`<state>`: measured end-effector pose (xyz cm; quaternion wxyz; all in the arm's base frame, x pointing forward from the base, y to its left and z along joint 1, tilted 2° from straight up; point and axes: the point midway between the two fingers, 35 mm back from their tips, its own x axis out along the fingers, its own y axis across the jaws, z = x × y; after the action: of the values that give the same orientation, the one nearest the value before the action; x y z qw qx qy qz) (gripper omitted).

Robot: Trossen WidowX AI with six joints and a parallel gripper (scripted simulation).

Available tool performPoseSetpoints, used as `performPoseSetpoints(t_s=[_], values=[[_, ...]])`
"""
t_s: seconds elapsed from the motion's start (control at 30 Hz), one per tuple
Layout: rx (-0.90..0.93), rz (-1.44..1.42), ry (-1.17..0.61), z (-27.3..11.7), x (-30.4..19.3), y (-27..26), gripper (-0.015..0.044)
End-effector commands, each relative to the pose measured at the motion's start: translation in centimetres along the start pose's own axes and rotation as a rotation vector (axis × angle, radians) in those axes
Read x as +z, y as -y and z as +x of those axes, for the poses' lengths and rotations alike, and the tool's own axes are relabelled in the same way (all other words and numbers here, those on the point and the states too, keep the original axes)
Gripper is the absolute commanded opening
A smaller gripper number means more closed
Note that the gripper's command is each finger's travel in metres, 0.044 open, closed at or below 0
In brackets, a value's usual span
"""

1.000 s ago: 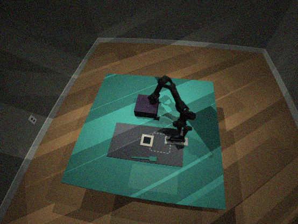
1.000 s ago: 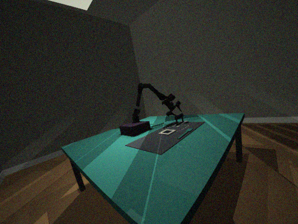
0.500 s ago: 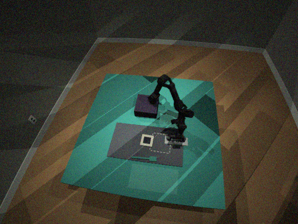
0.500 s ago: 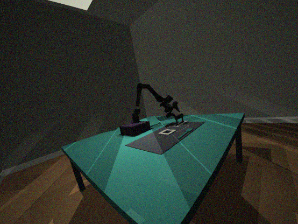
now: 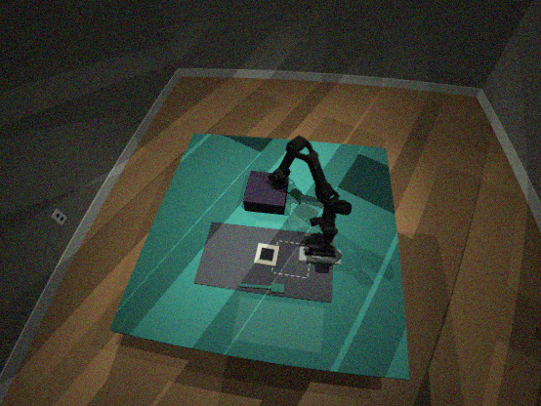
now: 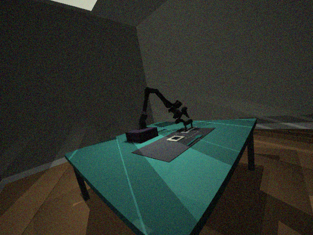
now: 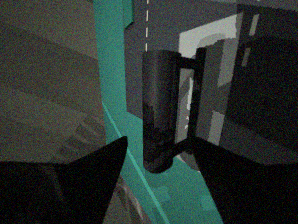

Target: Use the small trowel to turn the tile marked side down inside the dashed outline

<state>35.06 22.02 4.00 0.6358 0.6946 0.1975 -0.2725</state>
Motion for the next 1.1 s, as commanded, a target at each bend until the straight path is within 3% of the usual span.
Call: performPoseSetpoints(t_s=[0.0,1.0,1.07], values=[[-0.002,0.006,-0.001,0.7,-0.1,-0.1,0.0300],[-0.011,0.033,0.010,5.2,-0.1,0.0,0.0300],[-0.011,0.033,0.010,5.2,-0.1,0.0,0.0247]])
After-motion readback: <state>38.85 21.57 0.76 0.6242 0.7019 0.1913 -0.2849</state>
